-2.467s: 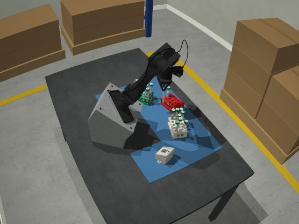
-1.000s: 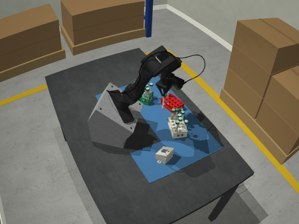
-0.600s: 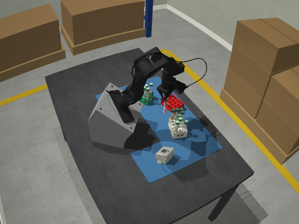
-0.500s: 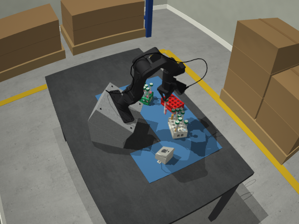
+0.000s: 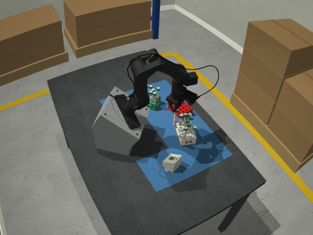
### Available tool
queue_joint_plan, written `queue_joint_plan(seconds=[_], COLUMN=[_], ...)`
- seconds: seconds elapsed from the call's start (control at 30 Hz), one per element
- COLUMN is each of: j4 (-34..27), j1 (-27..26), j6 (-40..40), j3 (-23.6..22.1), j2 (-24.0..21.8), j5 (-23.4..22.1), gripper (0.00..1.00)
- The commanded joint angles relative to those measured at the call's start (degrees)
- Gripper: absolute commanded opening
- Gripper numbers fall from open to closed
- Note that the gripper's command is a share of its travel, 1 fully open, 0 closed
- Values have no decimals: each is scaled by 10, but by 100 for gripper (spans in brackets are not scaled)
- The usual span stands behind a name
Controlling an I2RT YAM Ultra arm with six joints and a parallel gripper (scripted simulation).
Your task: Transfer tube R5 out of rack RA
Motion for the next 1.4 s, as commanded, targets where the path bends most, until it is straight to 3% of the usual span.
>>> queue_joint_plan(seconds=[0.0, 0.4, 1.37], j4=[-4, 8, 18], j1=[-27, -175, -169], j6=[-49, -186, -190], j3=[-12, -2, 94], j2=[-26, -63, 50], j5=[-18, -81, -84], gripper=[0, 0, 0])
